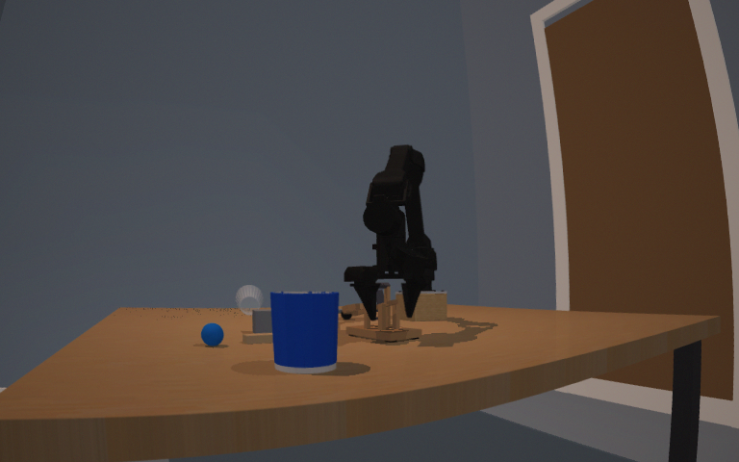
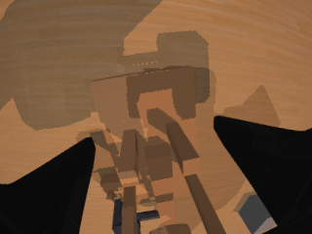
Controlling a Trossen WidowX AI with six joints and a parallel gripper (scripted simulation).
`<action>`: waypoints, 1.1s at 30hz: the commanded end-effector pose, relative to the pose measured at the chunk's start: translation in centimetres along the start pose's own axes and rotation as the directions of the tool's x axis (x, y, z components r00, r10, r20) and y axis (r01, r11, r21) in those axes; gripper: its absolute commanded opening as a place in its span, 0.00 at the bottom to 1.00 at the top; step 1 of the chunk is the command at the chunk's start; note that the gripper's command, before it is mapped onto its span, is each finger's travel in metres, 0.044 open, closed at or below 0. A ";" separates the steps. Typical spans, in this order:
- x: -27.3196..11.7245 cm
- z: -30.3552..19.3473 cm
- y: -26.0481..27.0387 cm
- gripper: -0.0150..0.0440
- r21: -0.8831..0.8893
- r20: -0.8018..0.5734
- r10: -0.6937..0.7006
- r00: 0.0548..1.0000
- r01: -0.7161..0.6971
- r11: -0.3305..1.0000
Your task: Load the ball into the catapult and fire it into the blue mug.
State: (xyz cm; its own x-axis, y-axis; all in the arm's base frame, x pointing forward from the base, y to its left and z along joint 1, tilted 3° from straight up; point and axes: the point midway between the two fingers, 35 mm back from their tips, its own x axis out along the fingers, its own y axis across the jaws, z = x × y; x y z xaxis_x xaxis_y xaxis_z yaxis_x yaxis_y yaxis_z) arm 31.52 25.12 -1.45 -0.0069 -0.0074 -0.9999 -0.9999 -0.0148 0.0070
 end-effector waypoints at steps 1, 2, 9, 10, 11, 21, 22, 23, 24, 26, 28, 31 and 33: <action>0.8 -0.2 0.2 1.00 -0.003 -0.009 0.006 1.000 -0.006 1.000; 0.8 -0.2 0.2 1.00 -0.003 -0.009 0.006 1.000 -0.006 1.000; 0.5 -0.1 0.1 0.78 0.000 -0.002 0.003 1.000 -0.003 1.000; 0.5 -0.1 0.1 0.73 0.000 -0.002 0.003 1.000 -0.003 1.000; 0.5 -0.1 0.1 0.69 0.000 -0.002 0.003 1.000 -0.003 1.000; 0.5 -0.1 0.1 0.41 0.000 -0.002 0.003 1.000 -0.003 1.000; 0.2 0.0 0.1 0.37 0.000 -0.002 0.003 1.000 -0.003 1.000; -0.6 0.0 0.0 0.32 0.000 -0.002 0.003 1.000 -0.003 1.000; -2.0 0.0 0.0 0.28 0.000 -0.002 0.004 1.000 -0.004 1.000; -4.2 0.0 0.1 0.25 0.000 -0.002 0.005 1.000 -0.005 1.000; -4.5 0.0 0.1 0.25 -0.001 -0.002 0.005 1.000 -0.005 1.000; -4.5 0.0 0.1 0.25 0.023 -0.002 0.005 1.000 -0.005 1.000; -4.5 0.0 0.1 0.25 0.085 -0.002 0.005 1.000 -0.005 0.996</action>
State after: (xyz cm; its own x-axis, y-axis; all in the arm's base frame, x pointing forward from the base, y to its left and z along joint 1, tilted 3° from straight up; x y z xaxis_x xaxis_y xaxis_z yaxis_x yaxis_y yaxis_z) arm 31.58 25.21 2.94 -0.0063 -0.0050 -1.0000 -0.9998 0.0166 0.0062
